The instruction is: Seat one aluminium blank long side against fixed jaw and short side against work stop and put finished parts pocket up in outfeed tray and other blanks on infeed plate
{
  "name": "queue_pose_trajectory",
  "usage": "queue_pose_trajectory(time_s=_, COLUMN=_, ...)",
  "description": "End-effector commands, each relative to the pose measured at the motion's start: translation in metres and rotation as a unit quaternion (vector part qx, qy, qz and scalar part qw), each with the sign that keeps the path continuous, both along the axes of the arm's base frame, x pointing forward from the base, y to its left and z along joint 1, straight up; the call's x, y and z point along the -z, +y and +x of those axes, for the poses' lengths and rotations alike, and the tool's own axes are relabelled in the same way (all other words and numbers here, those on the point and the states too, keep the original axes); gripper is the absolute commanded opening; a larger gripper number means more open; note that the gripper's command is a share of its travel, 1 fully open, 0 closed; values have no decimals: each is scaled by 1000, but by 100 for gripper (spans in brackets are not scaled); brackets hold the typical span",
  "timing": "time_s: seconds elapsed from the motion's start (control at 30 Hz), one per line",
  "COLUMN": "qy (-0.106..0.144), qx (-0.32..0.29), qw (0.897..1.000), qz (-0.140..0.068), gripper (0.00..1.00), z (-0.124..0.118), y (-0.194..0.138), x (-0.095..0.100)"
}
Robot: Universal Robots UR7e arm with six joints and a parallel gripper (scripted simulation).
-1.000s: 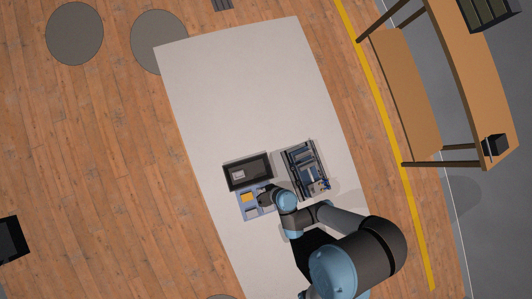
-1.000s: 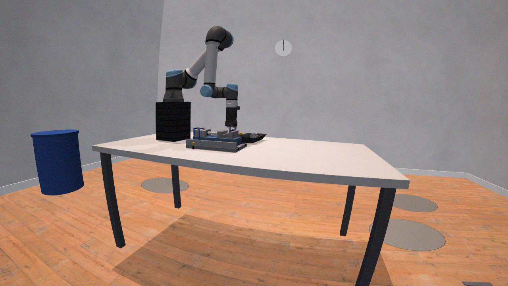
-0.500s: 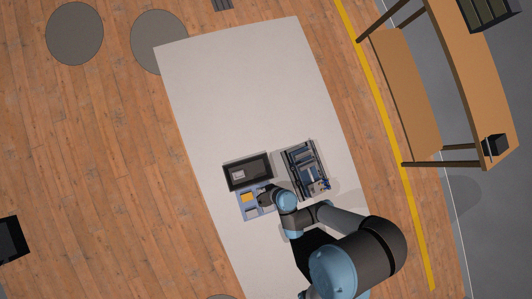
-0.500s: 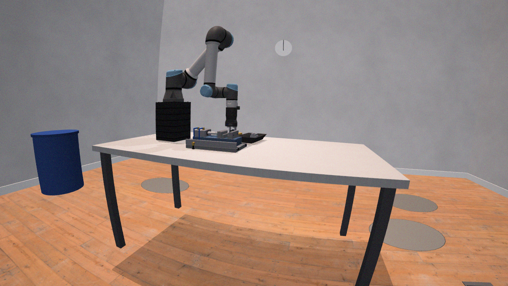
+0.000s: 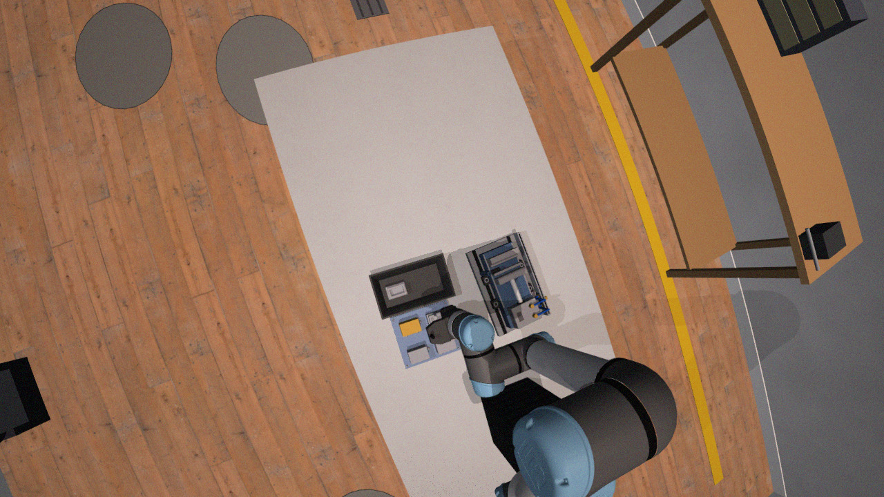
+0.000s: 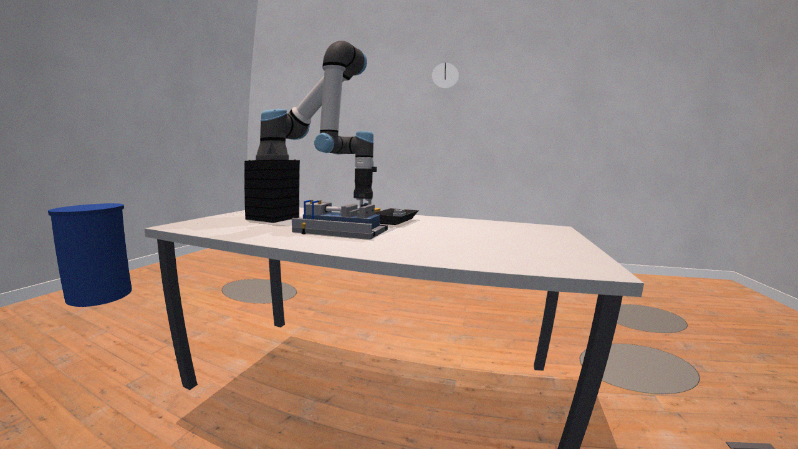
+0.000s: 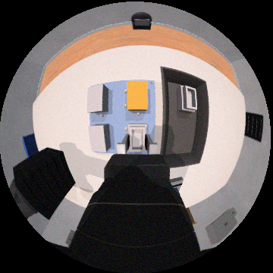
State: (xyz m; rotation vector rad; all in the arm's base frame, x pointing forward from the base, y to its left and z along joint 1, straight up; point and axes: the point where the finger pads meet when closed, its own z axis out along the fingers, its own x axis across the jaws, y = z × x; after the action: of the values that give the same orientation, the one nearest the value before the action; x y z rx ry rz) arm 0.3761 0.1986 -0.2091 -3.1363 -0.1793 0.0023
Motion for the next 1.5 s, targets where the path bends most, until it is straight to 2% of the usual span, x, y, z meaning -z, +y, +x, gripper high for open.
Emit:
queue_pose_trajectory(time_s=0.0, qy=-2, qx=0, qw=1000, qz=1, gripper=0, z=2, y=1, x=0)
queue_pose_trajectory(time_s=0.37, qy=-2, qx=0, qw=1000, qz=1, gripper=0, z=2, y=1, x=-1)
queue_pose_trajectory(time_s=0.7, qy=0, qx=0, qw=1000, qz=1, gripper=0, z=0, y=0, x=-9)
queue_pose_trajectory(time_s=1.1, qy=0, qx=0, qw=1000, qz=1, gripper=0, z=0, y=0, x=-49)
queue_pose_trajectory(time_s=1.17, qy=0, qx=0, qw=1000, qz=1, gripper=0, z=0, y=0, x=-49)
queue_pose_trajectory(time_s=1.47, qy=0, qx=0, qw=1000, qz=1, gripper=0, z=0, y=0, x=-86)
